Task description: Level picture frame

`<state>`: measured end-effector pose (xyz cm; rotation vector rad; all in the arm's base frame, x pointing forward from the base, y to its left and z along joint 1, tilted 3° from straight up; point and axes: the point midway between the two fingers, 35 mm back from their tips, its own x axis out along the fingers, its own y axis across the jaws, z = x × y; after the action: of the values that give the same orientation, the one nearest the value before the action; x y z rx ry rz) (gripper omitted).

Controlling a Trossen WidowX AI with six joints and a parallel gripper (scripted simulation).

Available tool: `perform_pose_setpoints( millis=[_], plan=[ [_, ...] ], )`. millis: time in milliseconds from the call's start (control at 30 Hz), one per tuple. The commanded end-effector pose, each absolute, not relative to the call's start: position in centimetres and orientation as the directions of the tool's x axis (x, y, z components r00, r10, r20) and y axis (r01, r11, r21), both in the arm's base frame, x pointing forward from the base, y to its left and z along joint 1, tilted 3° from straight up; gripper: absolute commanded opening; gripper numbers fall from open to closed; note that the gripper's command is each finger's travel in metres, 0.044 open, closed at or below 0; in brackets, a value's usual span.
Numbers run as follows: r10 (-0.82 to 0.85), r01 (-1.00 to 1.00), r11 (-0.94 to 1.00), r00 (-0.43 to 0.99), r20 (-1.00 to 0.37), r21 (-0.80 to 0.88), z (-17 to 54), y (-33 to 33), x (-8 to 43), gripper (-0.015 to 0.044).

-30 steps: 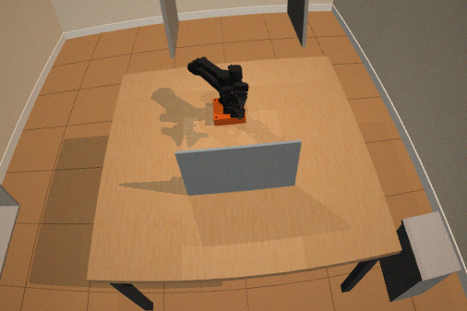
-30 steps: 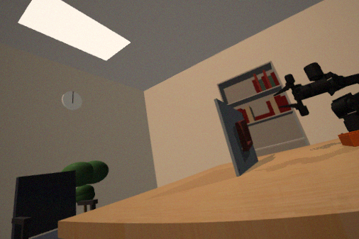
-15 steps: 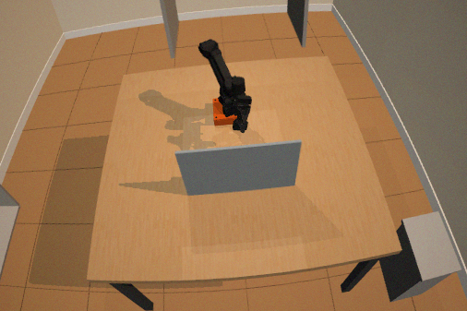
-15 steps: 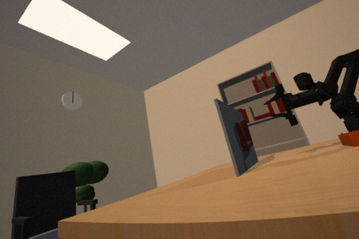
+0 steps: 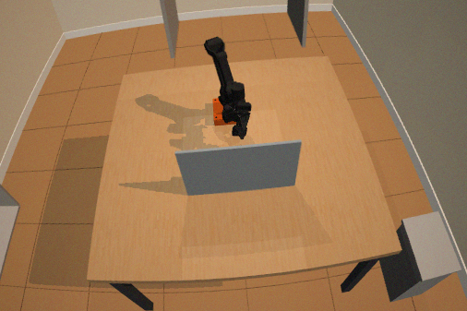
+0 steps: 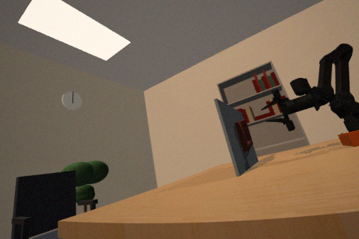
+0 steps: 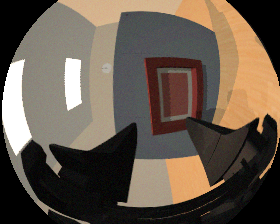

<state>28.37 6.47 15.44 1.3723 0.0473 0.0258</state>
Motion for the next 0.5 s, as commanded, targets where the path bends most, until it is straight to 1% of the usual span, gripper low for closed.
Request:
perform_pose_setpoints(
  millis=[0, 233, 467],
  plan=[
    [0.049, 0.004, 0.199, 0.999, -0.014, 0.980, 15.9, 6.8, 30.4, 0.0260],
    [0.049, 0.001, 0.199, 0.999, -0.011, 0.980, 15.3, 6.8, 35.3, 0.0260],
    [0.049, 0.001, 0.199, 0.999, -0.011, 0.980, 15.3, 6.8, 35.4, 0.0260]
  ],
)
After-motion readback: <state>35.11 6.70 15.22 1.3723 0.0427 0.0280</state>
